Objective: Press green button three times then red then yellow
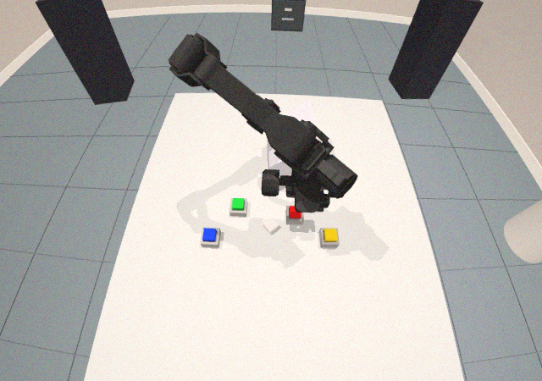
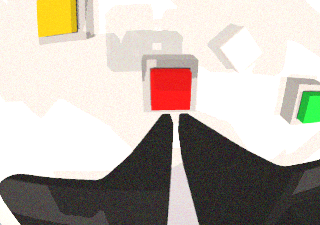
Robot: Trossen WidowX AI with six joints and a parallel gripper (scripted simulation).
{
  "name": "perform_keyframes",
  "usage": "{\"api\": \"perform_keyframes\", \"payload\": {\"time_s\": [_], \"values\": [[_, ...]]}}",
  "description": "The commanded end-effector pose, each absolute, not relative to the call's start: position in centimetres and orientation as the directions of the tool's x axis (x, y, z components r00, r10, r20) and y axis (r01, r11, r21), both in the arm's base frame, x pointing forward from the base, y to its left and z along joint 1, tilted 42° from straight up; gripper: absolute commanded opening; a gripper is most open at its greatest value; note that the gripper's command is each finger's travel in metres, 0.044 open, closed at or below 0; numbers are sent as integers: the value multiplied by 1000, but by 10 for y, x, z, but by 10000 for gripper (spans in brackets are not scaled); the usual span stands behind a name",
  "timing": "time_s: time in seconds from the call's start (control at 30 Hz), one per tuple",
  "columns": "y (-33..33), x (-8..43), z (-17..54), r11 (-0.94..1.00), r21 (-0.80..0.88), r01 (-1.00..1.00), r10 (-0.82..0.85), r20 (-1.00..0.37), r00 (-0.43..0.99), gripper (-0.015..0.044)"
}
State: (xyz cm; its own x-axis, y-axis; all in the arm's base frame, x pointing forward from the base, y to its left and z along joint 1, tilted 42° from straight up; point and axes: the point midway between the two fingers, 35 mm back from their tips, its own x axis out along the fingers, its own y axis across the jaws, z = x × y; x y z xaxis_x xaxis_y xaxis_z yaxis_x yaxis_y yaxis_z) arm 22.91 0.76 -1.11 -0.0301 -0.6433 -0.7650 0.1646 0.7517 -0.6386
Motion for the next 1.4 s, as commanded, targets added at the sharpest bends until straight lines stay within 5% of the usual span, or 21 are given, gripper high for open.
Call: {"api": "perform_keyframes", "payload": {"time_s": [0.0, 1.37], "values": [[-19, 220, -39, 738, -657, 153, -657, -752, -59, 20], [-44, 217, -66, 737, -659, 153, -658, -750, -59, 20]]}}
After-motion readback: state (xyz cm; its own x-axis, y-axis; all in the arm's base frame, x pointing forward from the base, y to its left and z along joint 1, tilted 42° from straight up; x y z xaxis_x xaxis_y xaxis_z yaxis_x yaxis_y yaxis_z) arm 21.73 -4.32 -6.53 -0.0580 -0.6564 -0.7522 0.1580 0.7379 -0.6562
